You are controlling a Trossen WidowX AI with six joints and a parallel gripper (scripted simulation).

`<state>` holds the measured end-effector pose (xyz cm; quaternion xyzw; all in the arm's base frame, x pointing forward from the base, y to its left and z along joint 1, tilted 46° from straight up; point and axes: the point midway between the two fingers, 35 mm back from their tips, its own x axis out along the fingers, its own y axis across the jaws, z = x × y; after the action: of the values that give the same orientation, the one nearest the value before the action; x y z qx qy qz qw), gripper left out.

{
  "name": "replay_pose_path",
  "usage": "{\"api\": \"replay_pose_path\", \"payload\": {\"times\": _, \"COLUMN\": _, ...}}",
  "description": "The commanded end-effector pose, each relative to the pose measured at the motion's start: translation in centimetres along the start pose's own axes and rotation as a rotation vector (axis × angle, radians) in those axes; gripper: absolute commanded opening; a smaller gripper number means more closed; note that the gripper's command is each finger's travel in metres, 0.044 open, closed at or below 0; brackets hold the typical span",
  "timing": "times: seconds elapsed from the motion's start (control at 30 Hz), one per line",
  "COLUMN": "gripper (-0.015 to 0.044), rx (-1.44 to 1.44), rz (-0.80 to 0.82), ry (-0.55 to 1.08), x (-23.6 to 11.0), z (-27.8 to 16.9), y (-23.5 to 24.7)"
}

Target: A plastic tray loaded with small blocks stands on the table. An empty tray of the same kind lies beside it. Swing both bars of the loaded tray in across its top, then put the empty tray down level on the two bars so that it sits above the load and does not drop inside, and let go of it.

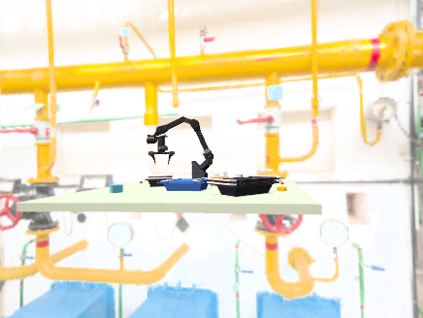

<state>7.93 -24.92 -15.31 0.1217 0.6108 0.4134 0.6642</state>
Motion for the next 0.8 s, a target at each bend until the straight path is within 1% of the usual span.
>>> {"api": "replay_pose_path", "payload": {"times": 0.0, "gripper": 0.044, "rx": -0.009, "rz": 0.0, "ry": 0.009, "x": 2.5, "z": -0.2, "y": 2.9}}
{"api": "replay_pose_path", "payload": {"times": 0.17, "gripper": 0.044, "rx": -0.011, "rz": 0.007, "ry": 0.01, "x": 5.2, "z": 0.0, "y": 6.2}}
{"api": "replay_pose_path", "payload": {"times": 0.4, "gripper": 0.044, "rx": -0.011, "rz": 0.007, "ry": 0.01, "x": 5.8, "z": 0.0, "y": 6.3}}
{"api": "replay_pose_path", "payload": {"times": 0.77, "gripper": 0.044, "rx": -0.011, "rz": 0.007, "ry": 0.01, "x": 11.2, "z": -0.1, "y": 6.1}}
